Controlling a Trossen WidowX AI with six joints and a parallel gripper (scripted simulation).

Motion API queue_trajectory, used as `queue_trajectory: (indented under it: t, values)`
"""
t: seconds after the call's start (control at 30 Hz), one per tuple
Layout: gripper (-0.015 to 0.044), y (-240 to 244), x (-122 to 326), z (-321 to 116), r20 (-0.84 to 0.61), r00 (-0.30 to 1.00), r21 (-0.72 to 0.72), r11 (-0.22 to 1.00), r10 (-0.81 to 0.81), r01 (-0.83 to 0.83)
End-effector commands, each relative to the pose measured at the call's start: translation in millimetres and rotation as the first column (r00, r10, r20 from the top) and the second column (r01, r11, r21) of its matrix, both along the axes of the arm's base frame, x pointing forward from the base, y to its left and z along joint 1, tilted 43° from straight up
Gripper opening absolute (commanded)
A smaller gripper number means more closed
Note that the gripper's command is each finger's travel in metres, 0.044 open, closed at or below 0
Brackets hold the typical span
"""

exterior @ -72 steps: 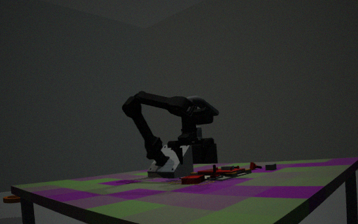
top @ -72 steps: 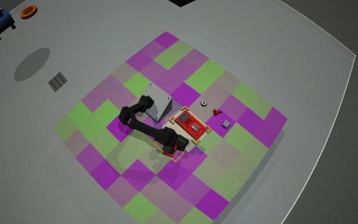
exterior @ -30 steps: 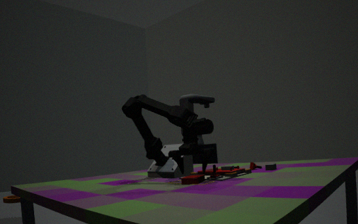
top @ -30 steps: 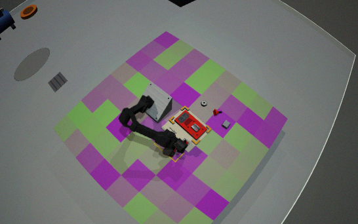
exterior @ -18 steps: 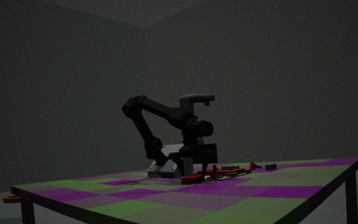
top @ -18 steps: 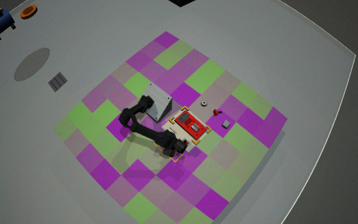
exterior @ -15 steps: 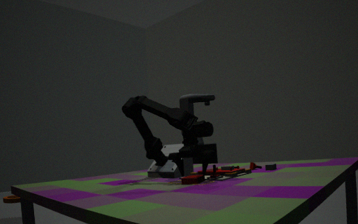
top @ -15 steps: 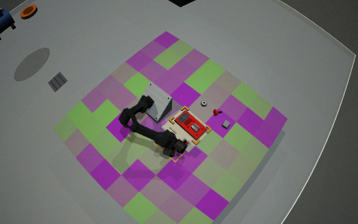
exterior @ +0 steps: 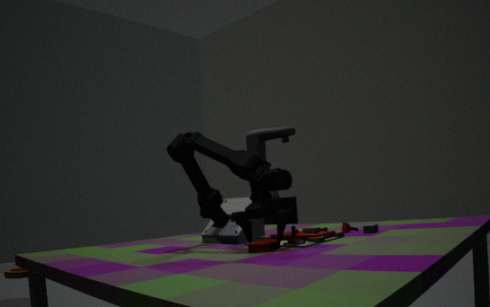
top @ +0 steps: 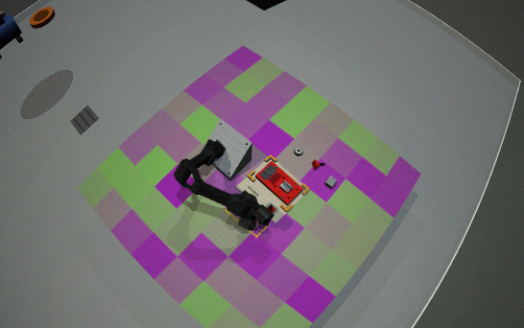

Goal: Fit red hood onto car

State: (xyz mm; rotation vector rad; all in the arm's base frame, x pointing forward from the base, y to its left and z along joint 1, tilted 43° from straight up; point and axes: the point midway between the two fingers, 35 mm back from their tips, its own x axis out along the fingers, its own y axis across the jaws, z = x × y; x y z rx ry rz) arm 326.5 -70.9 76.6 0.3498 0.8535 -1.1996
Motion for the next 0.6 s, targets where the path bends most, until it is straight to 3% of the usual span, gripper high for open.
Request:
queue_trajectory:
  t: [0.0, 0.57]
  values:
    - [0.0440, -1.8, 0.1, -1.6, -0.003, 1.000, -0.004, 1.000, 0.003, -0.003]
    - [0.0440, -7.6, 0.9, -7.7, -0.003, 1.000, -0.004, 1.000, 0.003, -0.003]
